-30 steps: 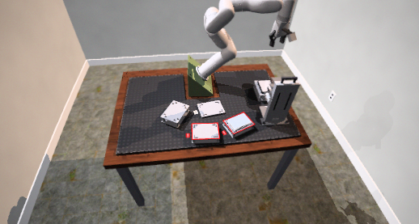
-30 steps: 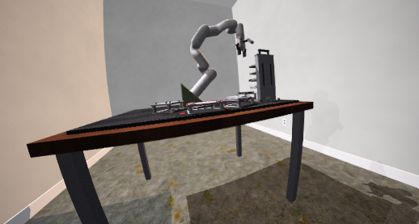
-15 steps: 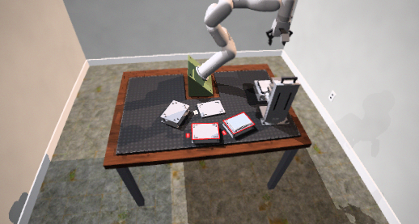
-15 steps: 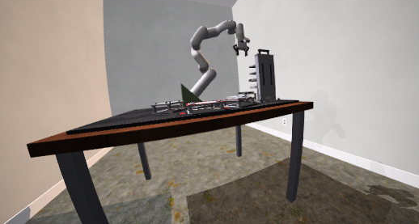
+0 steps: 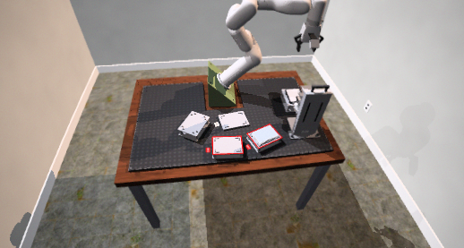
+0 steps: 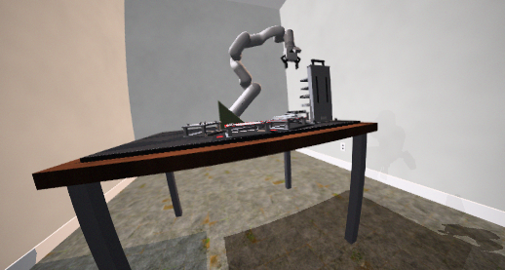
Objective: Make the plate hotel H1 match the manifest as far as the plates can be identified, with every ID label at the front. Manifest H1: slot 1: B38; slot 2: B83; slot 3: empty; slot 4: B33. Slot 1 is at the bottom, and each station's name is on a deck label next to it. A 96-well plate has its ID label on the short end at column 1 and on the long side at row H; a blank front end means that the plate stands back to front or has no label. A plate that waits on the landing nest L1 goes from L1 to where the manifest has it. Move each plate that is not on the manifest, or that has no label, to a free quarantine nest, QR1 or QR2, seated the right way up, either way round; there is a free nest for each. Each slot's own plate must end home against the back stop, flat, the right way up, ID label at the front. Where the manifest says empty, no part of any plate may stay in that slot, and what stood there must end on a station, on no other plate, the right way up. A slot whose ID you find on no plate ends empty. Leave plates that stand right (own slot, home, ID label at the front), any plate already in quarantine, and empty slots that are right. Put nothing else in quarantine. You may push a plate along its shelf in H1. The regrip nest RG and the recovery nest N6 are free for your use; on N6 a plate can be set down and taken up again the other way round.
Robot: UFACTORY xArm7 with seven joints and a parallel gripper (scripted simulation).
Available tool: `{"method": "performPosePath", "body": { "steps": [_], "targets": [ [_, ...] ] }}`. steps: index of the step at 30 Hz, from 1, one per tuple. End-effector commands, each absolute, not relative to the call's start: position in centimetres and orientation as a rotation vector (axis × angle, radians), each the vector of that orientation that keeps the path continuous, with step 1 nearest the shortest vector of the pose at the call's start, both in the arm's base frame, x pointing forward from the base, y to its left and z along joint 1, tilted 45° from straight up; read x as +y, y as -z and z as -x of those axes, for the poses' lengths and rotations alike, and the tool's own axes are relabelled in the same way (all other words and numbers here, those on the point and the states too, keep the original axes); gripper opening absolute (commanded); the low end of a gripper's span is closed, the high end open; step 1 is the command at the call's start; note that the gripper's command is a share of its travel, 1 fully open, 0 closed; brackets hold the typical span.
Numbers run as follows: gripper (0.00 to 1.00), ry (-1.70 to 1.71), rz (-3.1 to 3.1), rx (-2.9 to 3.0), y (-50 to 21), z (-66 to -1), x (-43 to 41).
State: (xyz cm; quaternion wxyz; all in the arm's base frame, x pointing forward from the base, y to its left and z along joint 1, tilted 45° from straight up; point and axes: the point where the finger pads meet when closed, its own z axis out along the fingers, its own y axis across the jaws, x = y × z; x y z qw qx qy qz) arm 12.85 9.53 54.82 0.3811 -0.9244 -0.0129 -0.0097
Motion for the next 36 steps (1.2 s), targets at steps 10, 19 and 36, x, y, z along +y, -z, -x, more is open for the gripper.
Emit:
{"method": "performPosePath", "body": {
  "steps": [10,19,36],
  "targets": [
    [1.0,0.027,2.355,-0.032,-53.7,-12.9,10.7],
    [1.0,0.027,2.355,-0.032,-52.9,-12.9,11.5],
    [1.0,0.027,2.355,-0.032,-51.1,-12.9,13.3]
  ]
}}
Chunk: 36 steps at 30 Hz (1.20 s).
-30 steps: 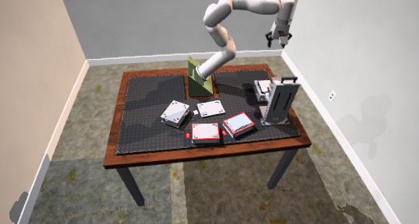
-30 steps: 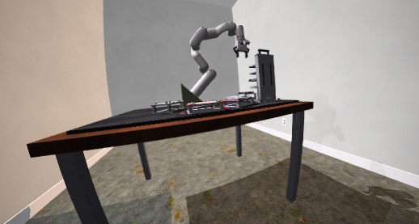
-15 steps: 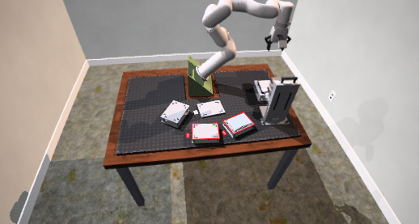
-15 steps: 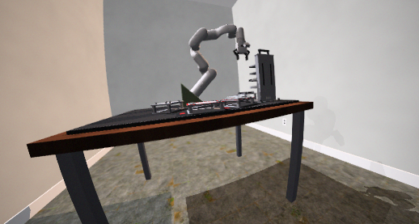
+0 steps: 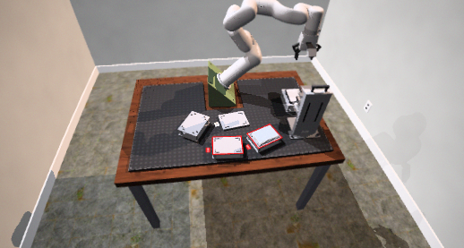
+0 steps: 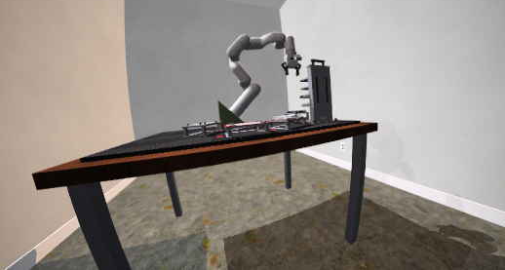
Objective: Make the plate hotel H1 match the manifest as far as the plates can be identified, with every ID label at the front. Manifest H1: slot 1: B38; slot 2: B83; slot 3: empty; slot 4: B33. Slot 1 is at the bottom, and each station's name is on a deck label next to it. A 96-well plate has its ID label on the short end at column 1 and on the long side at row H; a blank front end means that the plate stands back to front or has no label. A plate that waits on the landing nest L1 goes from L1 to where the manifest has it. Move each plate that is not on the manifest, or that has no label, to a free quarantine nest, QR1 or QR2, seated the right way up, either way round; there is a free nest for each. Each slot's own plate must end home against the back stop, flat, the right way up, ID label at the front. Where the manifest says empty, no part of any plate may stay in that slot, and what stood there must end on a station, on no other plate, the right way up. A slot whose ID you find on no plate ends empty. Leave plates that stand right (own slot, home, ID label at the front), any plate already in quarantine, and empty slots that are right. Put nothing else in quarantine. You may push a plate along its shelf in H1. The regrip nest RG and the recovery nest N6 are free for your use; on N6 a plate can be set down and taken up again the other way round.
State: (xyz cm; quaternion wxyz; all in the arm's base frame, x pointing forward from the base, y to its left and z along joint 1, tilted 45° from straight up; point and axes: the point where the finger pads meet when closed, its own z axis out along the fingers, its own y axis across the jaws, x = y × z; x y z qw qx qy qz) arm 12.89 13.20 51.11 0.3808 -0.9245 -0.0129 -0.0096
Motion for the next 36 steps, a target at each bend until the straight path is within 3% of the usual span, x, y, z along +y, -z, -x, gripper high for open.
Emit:
{"method": "performPosePath", "body": {
  "steps": [1,36],
  "targets": [
    [1.0,0.027,2.355,-0.032,-51.0,-12.9,13.4],
    [1.0,0.027,2.355,-0.032,-47.3,-13.0,17.1]
  ]
}}
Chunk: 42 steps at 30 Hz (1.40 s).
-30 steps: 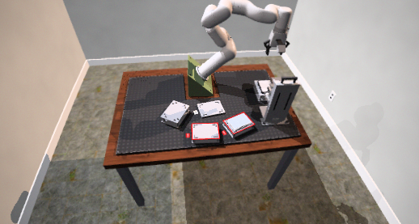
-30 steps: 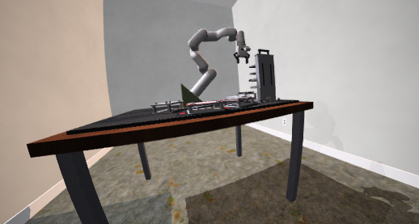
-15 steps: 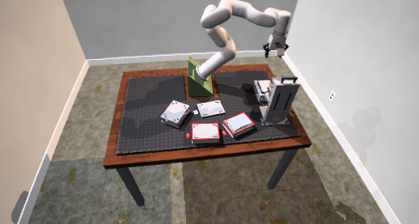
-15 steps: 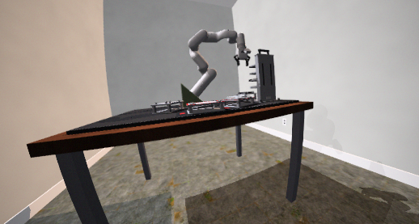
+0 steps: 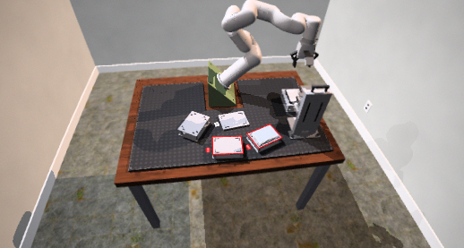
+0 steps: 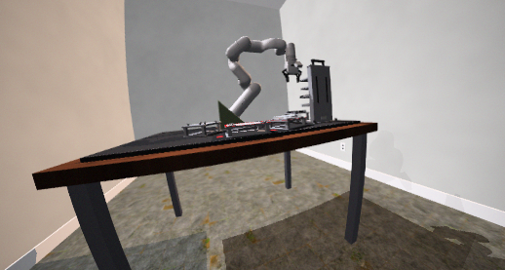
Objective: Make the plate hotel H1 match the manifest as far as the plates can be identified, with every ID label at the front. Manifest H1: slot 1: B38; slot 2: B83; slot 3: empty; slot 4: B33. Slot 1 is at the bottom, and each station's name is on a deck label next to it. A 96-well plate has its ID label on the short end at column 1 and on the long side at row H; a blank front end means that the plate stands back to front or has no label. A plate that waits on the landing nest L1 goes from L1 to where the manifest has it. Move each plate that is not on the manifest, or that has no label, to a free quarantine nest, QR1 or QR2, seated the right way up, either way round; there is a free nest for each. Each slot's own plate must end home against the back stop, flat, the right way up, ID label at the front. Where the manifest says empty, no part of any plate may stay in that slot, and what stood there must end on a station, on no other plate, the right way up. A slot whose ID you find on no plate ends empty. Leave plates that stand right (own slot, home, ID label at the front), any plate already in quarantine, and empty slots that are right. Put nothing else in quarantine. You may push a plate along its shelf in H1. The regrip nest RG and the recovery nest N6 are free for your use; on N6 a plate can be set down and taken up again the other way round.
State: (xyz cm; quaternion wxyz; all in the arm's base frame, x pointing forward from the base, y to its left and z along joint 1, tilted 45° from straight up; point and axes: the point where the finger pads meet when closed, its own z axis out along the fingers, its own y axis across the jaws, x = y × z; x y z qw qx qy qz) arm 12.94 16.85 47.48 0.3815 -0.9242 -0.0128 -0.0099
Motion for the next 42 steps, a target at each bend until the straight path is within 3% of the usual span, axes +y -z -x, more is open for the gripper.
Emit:
{"method": "performPosePath", "body": {
  "steps": [1,42],
  "targets": [
    [1.0,0.027,2.355,-0.032,-47.2,-13.0,17.2],
    [1.0,0.027,2.355,-0.032,-42.9,-13.0,21.6]
  ]
}}
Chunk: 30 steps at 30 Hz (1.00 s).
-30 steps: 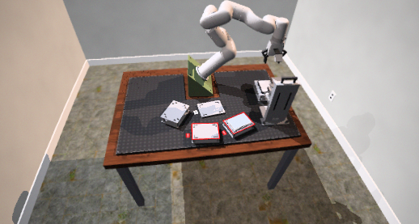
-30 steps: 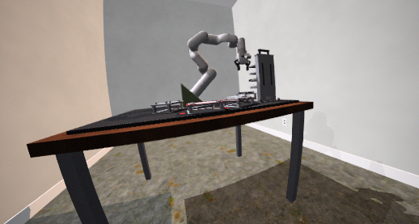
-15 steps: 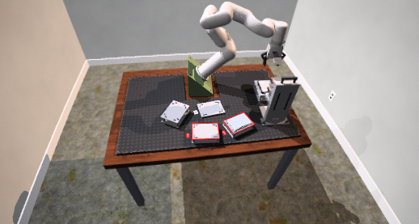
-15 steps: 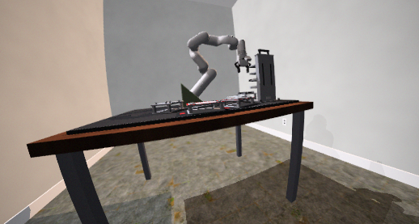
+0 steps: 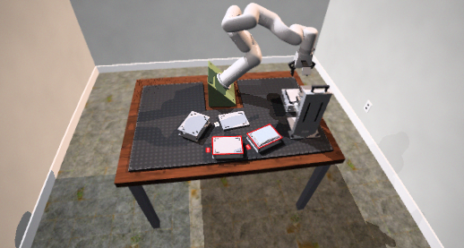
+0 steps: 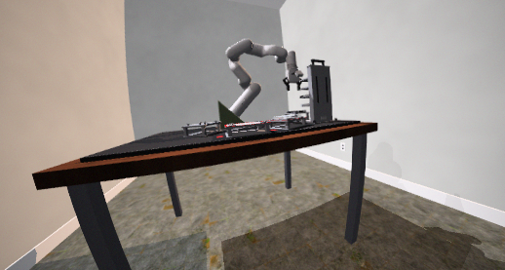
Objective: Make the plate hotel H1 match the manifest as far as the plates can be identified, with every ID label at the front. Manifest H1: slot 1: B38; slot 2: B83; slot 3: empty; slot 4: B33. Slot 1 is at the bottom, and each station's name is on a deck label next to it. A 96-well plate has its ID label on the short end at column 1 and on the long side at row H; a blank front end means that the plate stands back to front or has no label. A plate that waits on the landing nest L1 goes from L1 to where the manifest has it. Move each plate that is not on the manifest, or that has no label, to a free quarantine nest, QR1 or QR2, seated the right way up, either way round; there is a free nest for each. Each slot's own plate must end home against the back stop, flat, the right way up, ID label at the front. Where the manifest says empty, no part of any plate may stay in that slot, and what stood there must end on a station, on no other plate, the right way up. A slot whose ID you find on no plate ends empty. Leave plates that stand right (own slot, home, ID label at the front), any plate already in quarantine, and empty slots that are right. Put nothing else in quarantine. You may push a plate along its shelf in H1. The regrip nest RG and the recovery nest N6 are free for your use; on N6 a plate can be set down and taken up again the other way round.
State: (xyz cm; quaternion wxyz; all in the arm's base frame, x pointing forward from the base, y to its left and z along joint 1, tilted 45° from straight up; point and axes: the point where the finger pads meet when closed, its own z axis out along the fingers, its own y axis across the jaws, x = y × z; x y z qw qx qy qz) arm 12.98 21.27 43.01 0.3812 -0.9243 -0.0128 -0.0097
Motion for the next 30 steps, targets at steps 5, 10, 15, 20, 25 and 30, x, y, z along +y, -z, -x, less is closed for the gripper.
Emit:
{"method": "performPosePath", "body": {
  "steps": [5,10,15,20,25,30],
  "targets": [
    [1.0,0.027,2.355,-0.032,-42.4,-13.0,22.0],
    [1.0,0.027,2.355,-0.032,-41.9,-13.1,22.5],
    [1.0,0.027,2.355,-0.032,-41.3,-13.1,23.1],
    [1.0,0.027,2.355,-0.032,-40.7,-13.1,23.7],
    [1.0,0.027,2.355,-0.032,-40.4,-13.1,24.0],
    [1.0,0.027,2.355,-0.032,-39.8,-13.1,24.6]
  ]
}}
